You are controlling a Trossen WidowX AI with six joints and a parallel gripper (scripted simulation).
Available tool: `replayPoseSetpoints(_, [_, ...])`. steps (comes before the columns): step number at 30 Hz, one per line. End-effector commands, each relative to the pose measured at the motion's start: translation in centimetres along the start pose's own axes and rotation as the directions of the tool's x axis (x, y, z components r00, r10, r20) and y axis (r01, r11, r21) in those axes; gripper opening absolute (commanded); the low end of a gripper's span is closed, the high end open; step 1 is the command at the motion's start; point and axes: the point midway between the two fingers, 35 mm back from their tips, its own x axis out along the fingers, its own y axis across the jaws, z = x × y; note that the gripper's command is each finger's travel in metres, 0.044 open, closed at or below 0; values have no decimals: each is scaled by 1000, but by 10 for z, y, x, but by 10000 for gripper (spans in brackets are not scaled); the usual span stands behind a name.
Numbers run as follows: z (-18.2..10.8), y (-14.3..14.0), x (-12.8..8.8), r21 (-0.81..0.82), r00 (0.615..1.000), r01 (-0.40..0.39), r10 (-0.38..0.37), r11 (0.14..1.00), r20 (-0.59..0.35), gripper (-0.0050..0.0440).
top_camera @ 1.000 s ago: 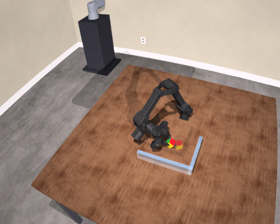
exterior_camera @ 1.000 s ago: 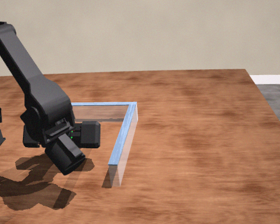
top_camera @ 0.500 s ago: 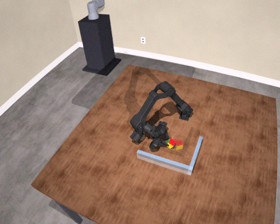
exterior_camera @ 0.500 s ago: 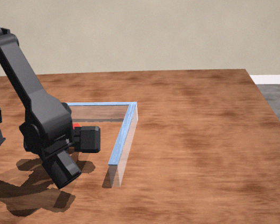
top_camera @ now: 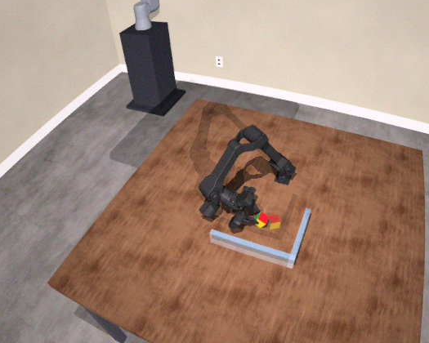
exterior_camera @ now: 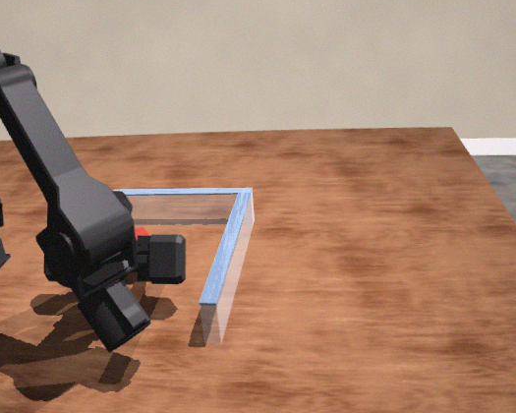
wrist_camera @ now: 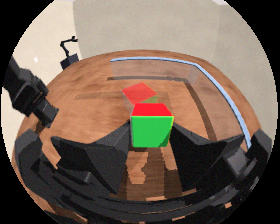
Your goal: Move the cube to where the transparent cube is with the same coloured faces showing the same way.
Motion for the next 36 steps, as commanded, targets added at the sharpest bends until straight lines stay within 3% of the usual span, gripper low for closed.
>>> replayPoseSetpoints(1, [4, -2, -2, -13, 1000, 11, -11, 1000, -6, 0])
replayPoseSetpoints(16, [4, -2, -2, -13, 1000, 6, -6, 1000, -9, 0])
replayPoseSetpoints(24, [4, -2, -2, -13, 1000, 6, -6, 1000, -8, 192])
replayPoseSetpoints(26, [4, -2, -2, -13, 1000, 6, -6, 1000, -8, 192])
replayPoseSetpoints(36, [4, -2, -2, -13, 1000, 6, -6, 1000, -8, 432])
